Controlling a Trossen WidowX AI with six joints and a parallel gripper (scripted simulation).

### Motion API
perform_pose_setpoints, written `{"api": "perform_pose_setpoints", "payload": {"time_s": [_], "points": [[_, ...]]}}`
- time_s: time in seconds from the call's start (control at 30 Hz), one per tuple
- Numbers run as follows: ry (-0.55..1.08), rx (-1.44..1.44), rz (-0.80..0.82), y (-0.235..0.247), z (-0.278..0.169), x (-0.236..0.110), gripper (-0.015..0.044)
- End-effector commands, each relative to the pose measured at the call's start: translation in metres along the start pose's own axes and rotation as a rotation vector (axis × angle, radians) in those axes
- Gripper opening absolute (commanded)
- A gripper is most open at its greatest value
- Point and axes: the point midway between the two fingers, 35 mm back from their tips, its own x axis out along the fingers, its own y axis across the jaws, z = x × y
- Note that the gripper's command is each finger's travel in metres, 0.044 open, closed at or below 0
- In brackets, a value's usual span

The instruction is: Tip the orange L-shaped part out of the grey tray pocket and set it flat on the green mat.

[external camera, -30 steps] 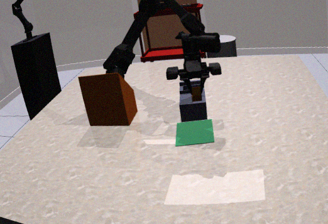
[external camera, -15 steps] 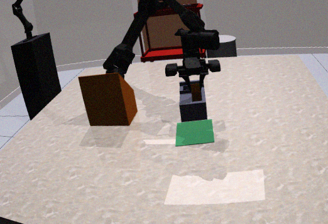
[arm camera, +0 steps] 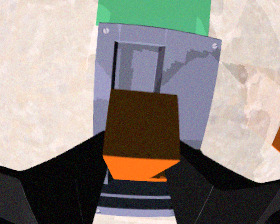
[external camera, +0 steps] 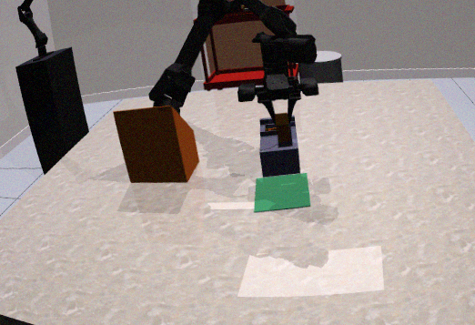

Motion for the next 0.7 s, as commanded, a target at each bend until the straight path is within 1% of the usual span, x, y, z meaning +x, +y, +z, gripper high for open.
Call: {"api": "perform_pose_setpoints", "payload": {"time_s": [0.0,0.67], "points": [[0.0,-0.003,0.009,0.002,-0.001,-0.008,0.0],[0.0,-0.003,0.009,0.001,-0.001,-0.041,0.0]]}}
